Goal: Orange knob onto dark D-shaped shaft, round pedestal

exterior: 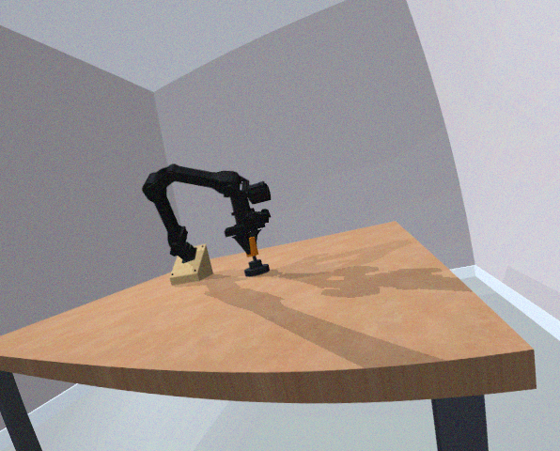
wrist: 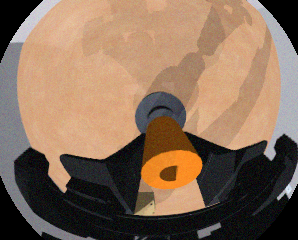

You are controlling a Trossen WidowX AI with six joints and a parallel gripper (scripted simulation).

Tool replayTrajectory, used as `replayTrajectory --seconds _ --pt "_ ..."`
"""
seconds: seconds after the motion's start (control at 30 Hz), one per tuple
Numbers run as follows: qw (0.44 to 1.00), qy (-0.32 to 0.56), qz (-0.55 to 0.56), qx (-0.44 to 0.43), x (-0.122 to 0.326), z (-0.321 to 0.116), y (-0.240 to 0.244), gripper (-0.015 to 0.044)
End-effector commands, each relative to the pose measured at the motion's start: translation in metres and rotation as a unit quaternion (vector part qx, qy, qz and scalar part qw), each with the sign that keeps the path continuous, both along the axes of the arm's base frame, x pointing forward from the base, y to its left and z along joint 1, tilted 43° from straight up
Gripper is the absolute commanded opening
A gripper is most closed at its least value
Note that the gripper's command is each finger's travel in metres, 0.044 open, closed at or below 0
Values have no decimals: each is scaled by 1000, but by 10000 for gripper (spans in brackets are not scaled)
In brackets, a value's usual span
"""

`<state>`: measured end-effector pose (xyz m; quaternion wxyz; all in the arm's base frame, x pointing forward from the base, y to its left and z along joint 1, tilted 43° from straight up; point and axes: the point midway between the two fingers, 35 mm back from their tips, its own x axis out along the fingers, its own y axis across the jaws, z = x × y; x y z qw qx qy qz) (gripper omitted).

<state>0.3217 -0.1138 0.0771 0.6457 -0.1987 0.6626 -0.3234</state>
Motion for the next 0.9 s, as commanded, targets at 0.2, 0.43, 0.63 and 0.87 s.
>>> replayTrajectory --seconds 0.2,0.43,0.63,0.87 --pt "996 59 65 7 3 2 0 0" --pt "995 68 75 9 4 0 -3 0" --pt "995 68 75 9 3 -1 -2 0" --pt "995 68 75 9 0 -1 -1 0"
